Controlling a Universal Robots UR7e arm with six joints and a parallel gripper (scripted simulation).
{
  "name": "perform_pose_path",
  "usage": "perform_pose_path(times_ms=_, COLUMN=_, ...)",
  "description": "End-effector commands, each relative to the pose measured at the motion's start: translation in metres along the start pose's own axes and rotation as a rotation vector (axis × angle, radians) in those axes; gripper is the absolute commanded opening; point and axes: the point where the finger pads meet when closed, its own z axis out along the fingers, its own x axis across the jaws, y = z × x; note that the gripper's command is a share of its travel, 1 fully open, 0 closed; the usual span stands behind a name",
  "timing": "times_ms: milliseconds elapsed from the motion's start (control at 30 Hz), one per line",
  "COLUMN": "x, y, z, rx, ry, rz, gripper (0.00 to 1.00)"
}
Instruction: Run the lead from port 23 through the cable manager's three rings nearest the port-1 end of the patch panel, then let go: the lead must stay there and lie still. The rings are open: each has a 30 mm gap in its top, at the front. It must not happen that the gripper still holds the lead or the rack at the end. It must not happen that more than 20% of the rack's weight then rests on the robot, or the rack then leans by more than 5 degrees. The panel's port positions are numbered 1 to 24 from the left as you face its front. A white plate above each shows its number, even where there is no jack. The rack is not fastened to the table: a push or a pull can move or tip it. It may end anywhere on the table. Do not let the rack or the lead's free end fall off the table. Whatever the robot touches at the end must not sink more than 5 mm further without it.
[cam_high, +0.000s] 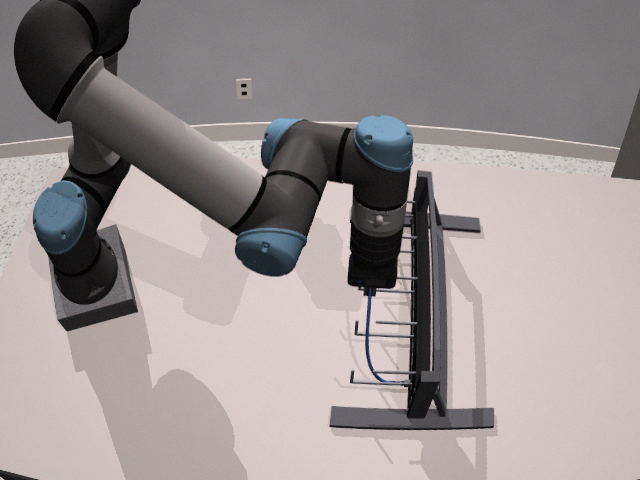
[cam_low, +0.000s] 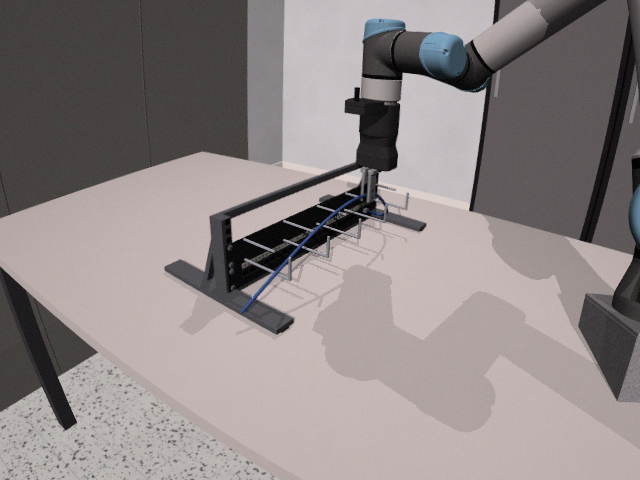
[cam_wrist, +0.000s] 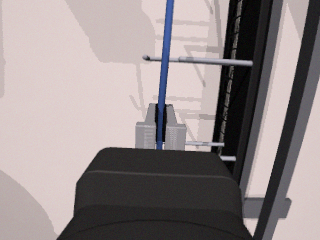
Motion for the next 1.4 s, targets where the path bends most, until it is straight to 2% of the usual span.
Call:
perform_pose_path(times_ms=0, x=0.001, y=0.0, z=0.0, rx=0.001, ry=0.003, rz=0.0, gripper=0.0)
perform_pose_path(times_ms=800, x=0.001, y=0.0, z=0.013, rx=0.001, ry=0.003, rz=0.0, gripper=0.0)
perform_pose_path(times_ms=1367, x=0.001, y=0.0, z=0.03, rx=0.001, ry=0.003, rz=0.0, gripper=0.0)
